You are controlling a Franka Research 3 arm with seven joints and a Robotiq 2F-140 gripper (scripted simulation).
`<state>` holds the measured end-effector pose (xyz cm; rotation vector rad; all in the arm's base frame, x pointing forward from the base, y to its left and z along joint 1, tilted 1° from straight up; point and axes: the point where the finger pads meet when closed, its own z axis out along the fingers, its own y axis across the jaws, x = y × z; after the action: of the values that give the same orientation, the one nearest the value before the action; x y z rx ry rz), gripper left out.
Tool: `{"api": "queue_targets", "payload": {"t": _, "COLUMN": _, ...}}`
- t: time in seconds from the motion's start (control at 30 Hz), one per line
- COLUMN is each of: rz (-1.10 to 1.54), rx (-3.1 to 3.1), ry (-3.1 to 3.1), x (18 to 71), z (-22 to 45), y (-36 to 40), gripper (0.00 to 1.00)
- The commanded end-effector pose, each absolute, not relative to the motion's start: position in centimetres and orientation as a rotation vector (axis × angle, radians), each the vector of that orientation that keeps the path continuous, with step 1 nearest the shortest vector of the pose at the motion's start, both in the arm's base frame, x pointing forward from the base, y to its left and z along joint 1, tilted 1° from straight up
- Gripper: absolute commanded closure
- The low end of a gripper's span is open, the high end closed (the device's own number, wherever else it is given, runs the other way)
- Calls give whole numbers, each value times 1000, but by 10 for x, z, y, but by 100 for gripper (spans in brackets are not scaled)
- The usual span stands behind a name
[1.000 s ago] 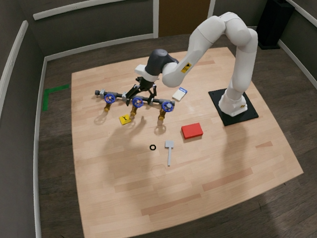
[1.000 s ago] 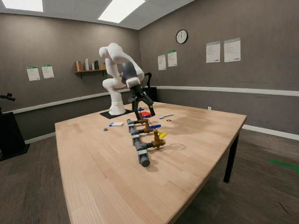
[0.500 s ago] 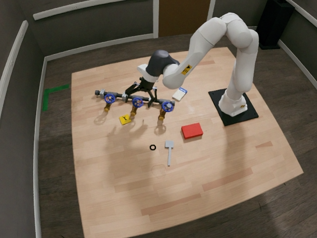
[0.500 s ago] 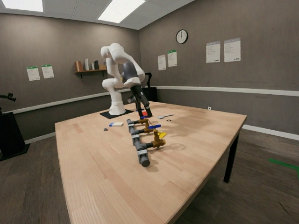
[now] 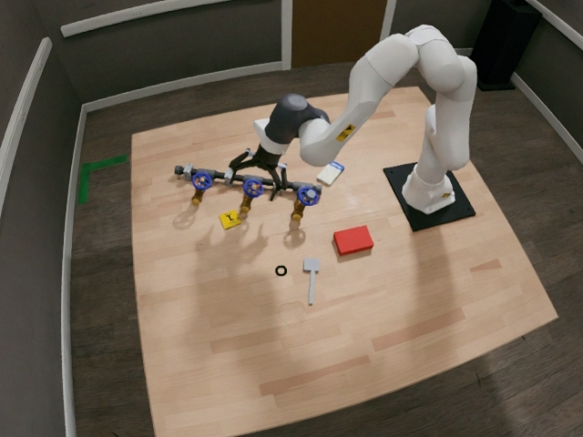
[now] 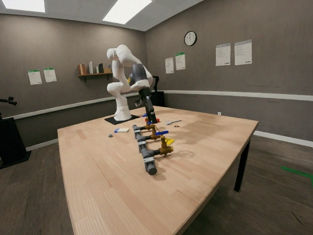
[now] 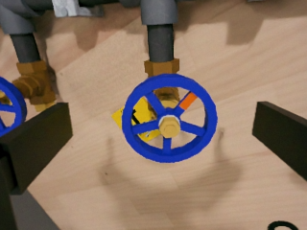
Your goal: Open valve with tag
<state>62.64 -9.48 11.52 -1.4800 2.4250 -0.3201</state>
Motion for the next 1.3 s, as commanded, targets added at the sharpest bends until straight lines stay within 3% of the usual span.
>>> {"api": "queue_targets", "payload": {"t": 0.0, "rz": -361, "rx": -1272, "ry": 2610, "x": 623, "z": 112, "y": -94, "gripper": 0}}
{"api": "queue_targets", "payload": {"t": 0.77, "rz": -361, "rx": -1272, "ry": 2610, "x": 623, "z": 112, "y": -94, "gripper": 0}}
{"api": "queue_targets", "payload": {"t": 0.8, "rz": -361, "rx": -1272, "ry": 2610, "x": 623, "z": 112, "y": -94, "gripper": 90}}
{"api": "queue_targets", "payload": {"t": 1.27, "rz": -361, "rx": -1272, "ry": 2610, "x": 623, "z": 112, "y": -94, "gripper": 90}}
